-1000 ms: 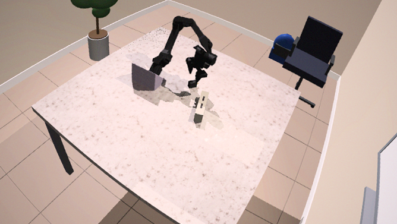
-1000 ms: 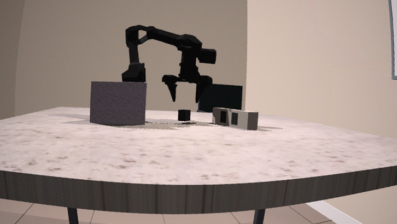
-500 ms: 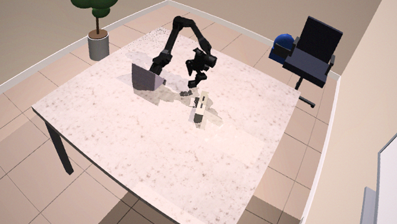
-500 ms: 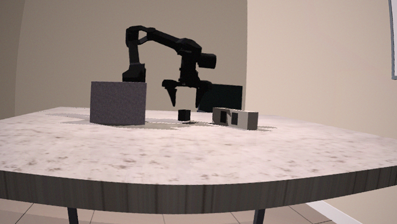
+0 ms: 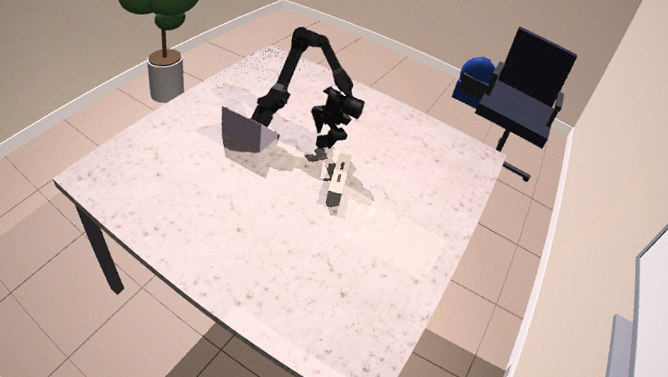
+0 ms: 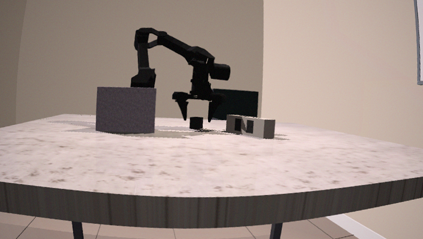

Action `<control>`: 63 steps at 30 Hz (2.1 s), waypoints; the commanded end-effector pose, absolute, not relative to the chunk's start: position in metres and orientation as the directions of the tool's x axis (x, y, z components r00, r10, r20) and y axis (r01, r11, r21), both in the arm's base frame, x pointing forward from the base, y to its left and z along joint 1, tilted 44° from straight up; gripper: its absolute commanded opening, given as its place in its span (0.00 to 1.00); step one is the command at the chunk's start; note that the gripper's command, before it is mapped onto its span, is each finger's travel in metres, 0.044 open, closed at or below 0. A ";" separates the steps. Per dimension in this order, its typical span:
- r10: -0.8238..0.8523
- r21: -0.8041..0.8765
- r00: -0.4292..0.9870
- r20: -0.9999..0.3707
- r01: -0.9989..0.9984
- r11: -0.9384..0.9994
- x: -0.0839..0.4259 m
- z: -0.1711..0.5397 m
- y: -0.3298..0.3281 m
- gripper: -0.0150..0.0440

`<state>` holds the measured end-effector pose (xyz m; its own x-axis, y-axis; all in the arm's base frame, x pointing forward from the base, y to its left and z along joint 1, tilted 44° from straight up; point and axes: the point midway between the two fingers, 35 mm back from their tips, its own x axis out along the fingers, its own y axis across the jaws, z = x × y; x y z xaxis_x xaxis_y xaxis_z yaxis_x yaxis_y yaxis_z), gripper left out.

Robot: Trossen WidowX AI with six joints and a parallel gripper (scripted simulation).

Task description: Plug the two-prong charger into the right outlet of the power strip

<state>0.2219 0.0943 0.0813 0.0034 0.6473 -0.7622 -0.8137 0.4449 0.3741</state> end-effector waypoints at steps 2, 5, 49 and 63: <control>0.652 0.382 0.001 -0.758 -0.810 0.444 0.221 0.076 0.100 1.00; 0.653 0.382 0.001 -0.757 -0.810 0.444 0.221 0.072 0.104 1.00; 0.651 0.385 0.000 -0.759 -0.807 0.449 0.219 0.106 0.064 0.25; 0.647 0.426 -0.002 -0.763 -0.754 0.499 0.233 0.089 0.049 0.25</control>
<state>0.2287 0.0531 0.0917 -0.0077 0.6525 -0.7577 -0.7652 0.4840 0.4246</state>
